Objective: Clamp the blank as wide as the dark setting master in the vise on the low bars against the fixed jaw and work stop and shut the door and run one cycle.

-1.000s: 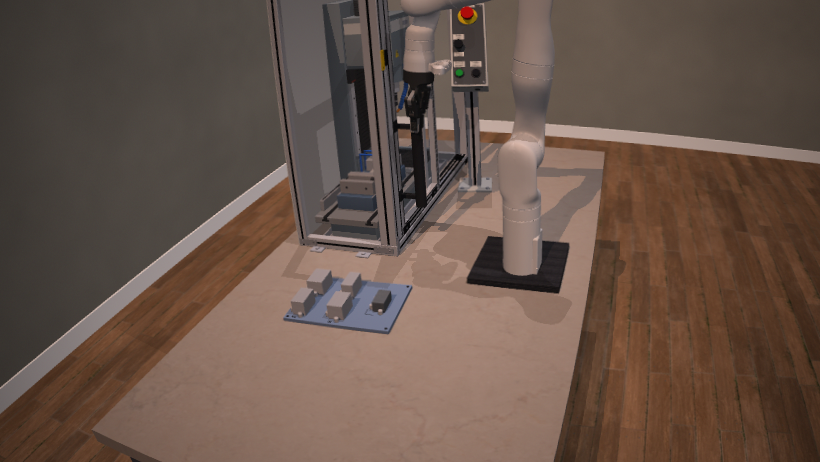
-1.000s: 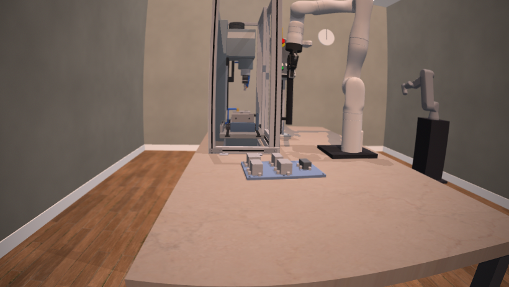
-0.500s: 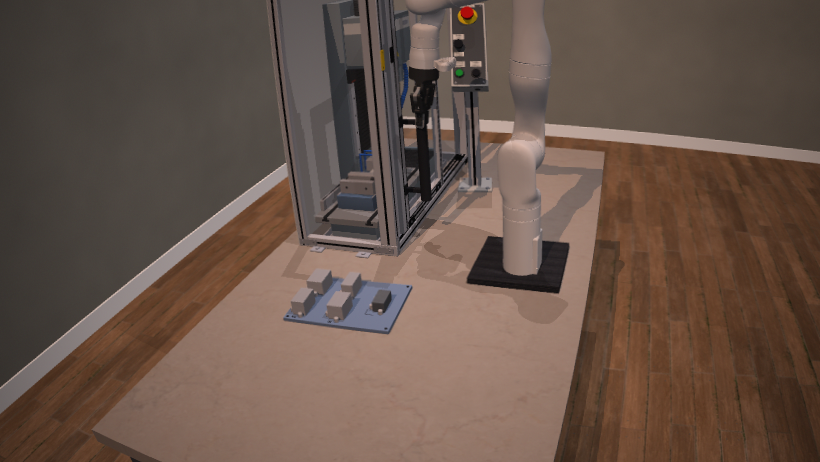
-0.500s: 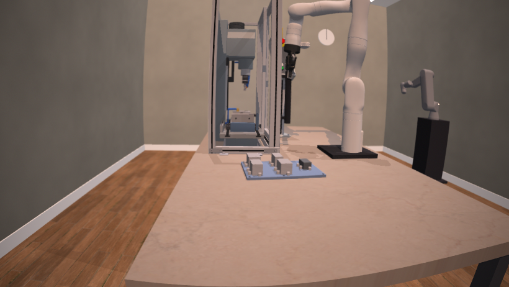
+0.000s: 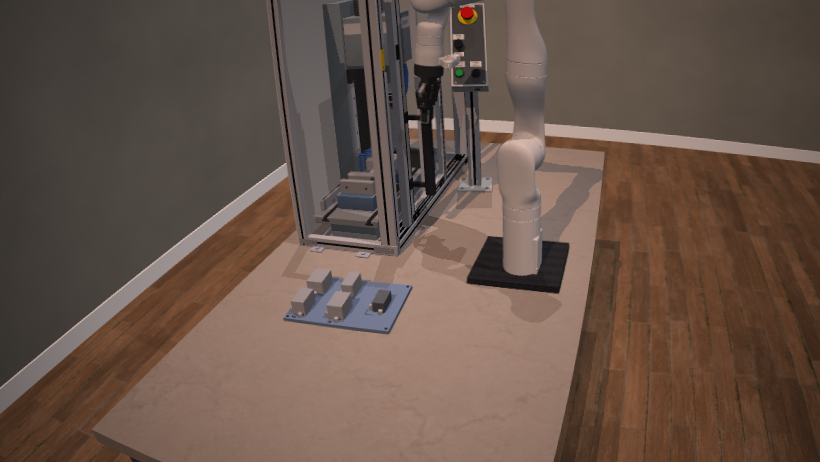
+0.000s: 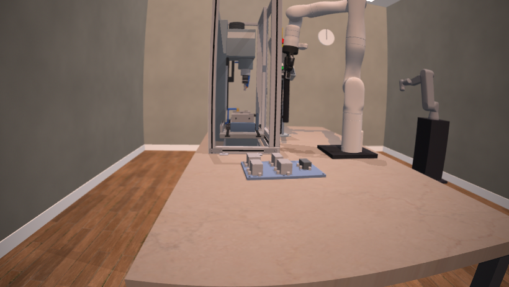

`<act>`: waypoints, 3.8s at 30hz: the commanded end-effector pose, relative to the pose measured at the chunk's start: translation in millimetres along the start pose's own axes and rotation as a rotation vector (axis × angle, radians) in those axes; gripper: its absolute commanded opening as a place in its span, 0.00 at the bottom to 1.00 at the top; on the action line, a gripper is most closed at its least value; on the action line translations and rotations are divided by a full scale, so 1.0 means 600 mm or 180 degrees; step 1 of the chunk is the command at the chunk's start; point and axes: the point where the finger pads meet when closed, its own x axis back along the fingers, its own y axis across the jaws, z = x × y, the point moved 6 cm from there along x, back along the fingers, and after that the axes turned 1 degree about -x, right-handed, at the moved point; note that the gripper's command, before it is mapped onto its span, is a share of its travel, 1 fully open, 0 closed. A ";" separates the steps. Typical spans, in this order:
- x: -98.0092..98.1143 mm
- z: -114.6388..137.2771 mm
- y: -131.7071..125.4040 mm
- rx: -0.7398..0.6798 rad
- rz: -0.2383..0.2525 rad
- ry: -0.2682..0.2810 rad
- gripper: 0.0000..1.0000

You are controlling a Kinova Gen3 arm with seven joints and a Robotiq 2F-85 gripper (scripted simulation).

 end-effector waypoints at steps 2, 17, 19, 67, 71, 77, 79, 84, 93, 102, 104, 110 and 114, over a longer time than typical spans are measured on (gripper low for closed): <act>0.001 -0.001 -0.002 0.0003 -0.0004 -0.0004 0.39; 0.000 -0.002 -0.068 0.0003 -0.0004 -0.0004 0.39; 0.000 -0.002 -0.068 0.0003 -0.0004 -0.0004 0.39; 0.000 -0.006 -0.268 0.0003 -0.0002 -0.0004 0.39; 0.000 -0.006 -0.268 0.0003 -0.0002 -0.0004 0.39; 0.000 -0.006 -0.273 0.0004 -0.0002 -0.0004 0.39; 0.000 -0.006 -0.278 0.0004 -0.0002 -0.0004 0.39; 0.000 -0.006 -0.281 0.0004 -0.0001 -0.0004 0.39; 0.000 -0.006 -0.281 0.0004 -0.0001 -0.0004 0.80; 0.000 -0.006 -0.281 0.0004 -0.0001 -0.0004 0.80; 0.000 -0.006 -0.281 0.0004 -0.0001 -0.0004 0.80; 0.000 -0.006 -0.281 0.0003 -0.0001 -0.0004 0.80; 0.000 -0.006 -0.281 0.0003 -0.0001 -0.0004 0.80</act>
